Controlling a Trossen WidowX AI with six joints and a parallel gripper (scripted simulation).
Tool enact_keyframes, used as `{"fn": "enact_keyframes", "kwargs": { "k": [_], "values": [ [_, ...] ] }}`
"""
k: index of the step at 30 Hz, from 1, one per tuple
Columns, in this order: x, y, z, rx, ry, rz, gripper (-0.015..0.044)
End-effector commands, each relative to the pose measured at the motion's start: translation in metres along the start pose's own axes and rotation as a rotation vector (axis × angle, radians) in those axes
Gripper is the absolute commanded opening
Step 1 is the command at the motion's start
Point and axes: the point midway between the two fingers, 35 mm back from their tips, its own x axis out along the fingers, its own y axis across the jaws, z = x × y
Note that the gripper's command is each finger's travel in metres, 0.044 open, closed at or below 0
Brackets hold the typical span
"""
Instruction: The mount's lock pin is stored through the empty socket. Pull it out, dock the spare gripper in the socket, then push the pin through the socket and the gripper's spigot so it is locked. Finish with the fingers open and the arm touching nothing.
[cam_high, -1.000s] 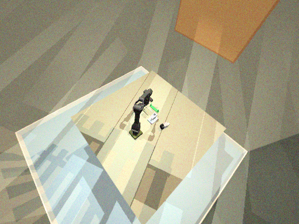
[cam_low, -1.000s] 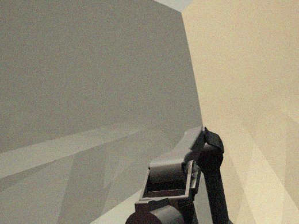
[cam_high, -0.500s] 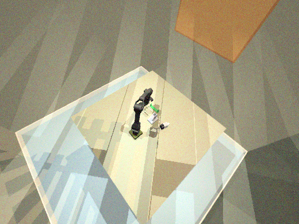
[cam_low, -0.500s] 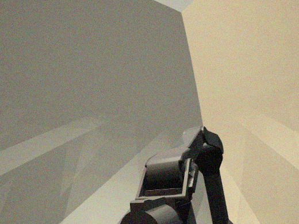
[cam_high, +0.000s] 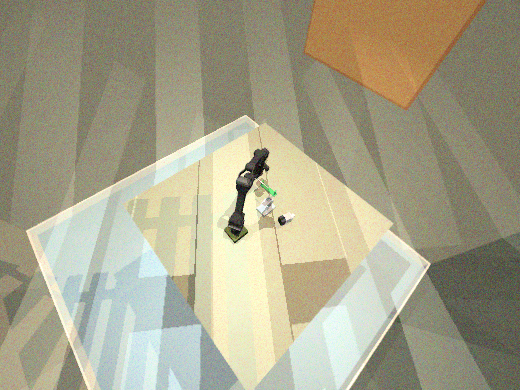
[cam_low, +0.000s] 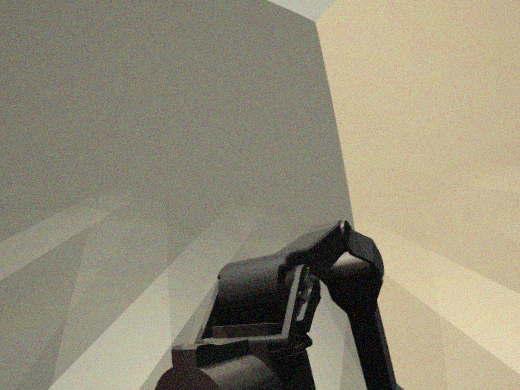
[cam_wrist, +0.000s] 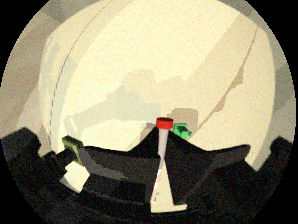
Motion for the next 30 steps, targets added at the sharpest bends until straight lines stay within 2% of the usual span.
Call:
{"fn": "enact_keyframes", "kwargs": {
  "k": [1, 16, 30],
  "values": [
    [-0.004, -0.013, 0.005, -0.011, -0.001, -0.006, 0.0],
    [-0.005, -0.05, 0.016, -0.032, 0.0, -0.006, 0.0],
    [0.01, -0.054, 0.015, -0.033, 0.0, -0.001, 0.0]
  ]
}}
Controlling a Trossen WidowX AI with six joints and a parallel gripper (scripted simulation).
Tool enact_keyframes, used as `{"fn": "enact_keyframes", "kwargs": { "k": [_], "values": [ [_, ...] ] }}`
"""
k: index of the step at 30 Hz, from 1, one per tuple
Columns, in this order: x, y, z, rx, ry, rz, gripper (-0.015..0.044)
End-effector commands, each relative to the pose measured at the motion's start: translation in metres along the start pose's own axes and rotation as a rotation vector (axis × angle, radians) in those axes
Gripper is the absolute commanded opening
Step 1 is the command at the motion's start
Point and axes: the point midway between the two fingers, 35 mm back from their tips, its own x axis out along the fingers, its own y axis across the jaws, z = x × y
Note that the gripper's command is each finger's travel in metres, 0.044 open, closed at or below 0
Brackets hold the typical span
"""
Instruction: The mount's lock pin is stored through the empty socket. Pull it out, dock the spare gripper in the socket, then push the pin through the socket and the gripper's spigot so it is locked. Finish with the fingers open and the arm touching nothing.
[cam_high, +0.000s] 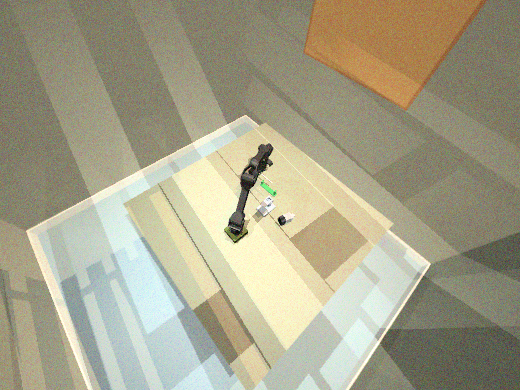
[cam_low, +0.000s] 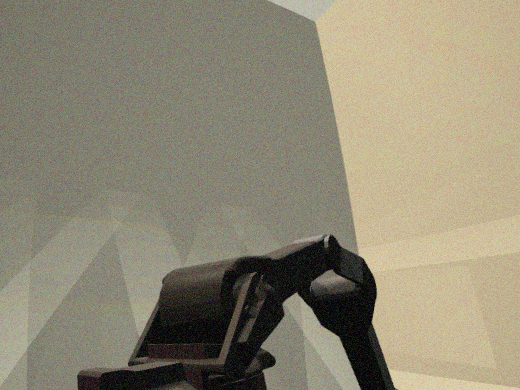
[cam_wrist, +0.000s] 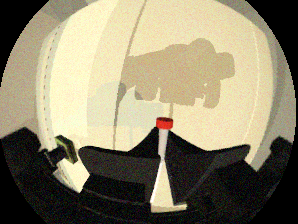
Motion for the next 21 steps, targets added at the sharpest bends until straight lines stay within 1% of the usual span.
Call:
{"fn": "enact_keyframes", "kwargs": {
  "k": [1, 21],
  "values": [
    [0.008, 0.0, -0.001, -0.005, 0.002, 0.003, 0.0],
    [0.037, -0.003, -0.005, -0.007, -0.004, -0.011, 0.0]
  ]
}}
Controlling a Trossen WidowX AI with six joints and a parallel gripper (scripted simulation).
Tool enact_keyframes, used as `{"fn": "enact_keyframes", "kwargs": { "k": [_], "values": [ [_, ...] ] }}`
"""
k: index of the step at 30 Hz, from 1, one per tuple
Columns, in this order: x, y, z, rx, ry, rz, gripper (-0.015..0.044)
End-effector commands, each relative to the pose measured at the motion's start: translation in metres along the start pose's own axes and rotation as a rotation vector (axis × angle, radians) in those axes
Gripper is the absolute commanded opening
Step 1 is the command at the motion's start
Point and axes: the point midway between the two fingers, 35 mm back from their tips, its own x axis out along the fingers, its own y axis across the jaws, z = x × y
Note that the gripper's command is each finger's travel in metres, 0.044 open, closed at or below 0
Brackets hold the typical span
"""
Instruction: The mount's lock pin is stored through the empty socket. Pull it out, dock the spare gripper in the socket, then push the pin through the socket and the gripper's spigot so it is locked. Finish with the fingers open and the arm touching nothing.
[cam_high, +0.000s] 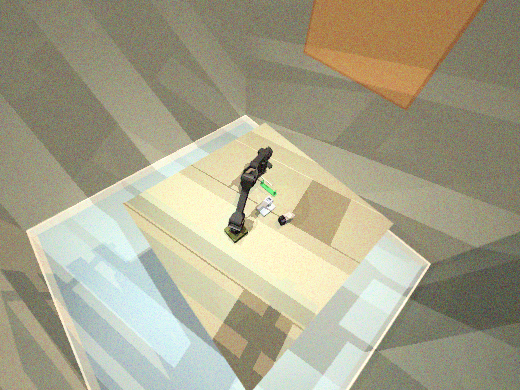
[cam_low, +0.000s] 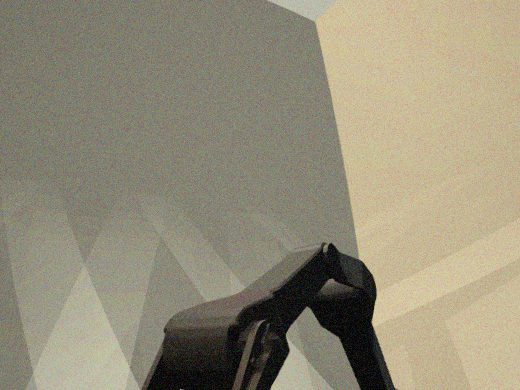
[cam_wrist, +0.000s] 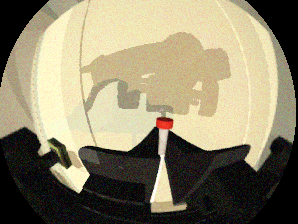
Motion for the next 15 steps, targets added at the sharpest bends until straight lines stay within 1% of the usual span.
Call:
{"fn": "enact_keyframes", "kwargs": {
  "k": [1, 15],
  "values": [
    [0.008, 0.001, -0.002, -0.005, 0.001, 0.002, 0.0],
    [0.029, -0.001, -0.004, -0.006, -0.003, -0.007, 0.0]
  ]
}}
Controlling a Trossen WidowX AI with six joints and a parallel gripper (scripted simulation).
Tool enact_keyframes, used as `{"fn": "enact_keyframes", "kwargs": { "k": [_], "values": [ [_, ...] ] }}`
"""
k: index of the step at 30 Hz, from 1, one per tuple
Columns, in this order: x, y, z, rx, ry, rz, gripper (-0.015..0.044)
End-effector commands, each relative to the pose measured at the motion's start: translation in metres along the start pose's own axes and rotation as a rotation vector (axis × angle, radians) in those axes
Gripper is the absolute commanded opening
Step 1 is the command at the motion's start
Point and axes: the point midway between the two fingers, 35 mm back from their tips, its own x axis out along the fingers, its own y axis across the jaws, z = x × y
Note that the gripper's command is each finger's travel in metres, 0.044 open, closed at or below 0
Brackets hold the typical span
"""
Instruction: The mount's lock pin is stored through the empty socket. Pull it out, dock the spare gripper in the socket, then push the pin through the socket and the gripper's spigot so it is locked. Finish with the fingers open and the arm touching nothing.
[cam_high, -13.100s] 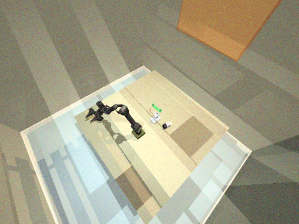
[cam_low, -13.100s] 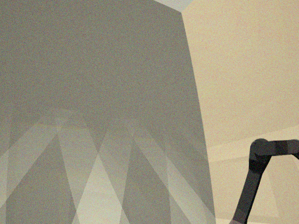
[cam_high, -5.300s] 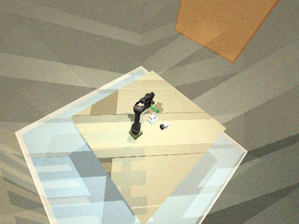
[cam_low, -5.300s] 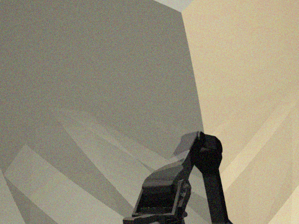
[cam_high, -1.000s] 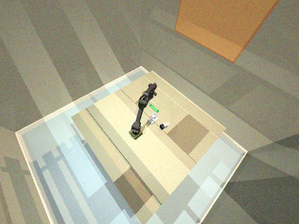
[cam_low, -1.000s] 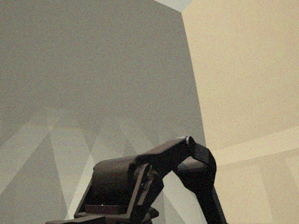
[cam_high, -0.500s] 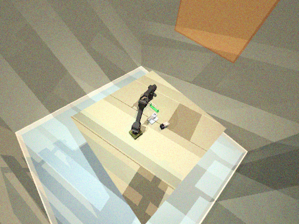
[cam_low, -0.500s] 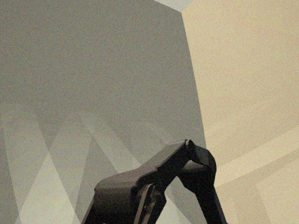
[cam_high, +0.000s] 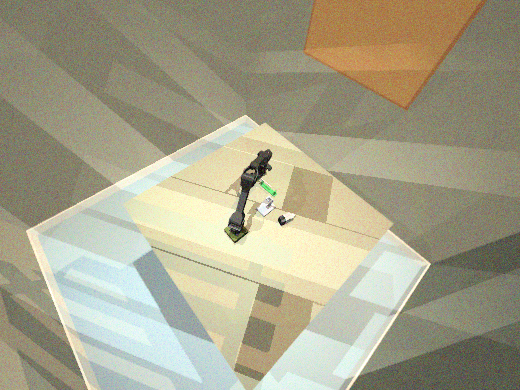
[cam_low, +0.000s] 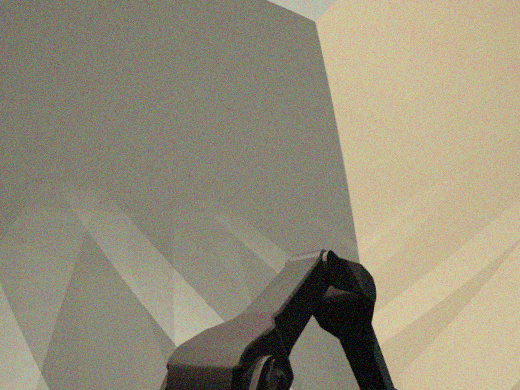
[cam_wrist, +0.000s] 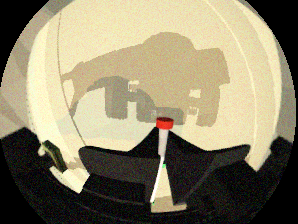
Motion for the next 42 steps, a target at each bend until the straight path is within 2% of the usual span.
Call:
{"fn": "enact_keyframes", "kwargs": {
  "k": [1, 17, 25, 42],
  "values": [
    [0.008, 0.001, -0.002, -0.005, 0.001, 0.002, 0.0],
    [0.009, 0.001, -0.002, -0.005, 0.001, 0.002, 0.0],
    [0.008, 0.001, -0.001, 0.0, 0.001, 0.002, 0.02],
    [-0.021, 0.007, 0.0, 0.002, 0.007, 0.017, 0.02]
  ]
}}
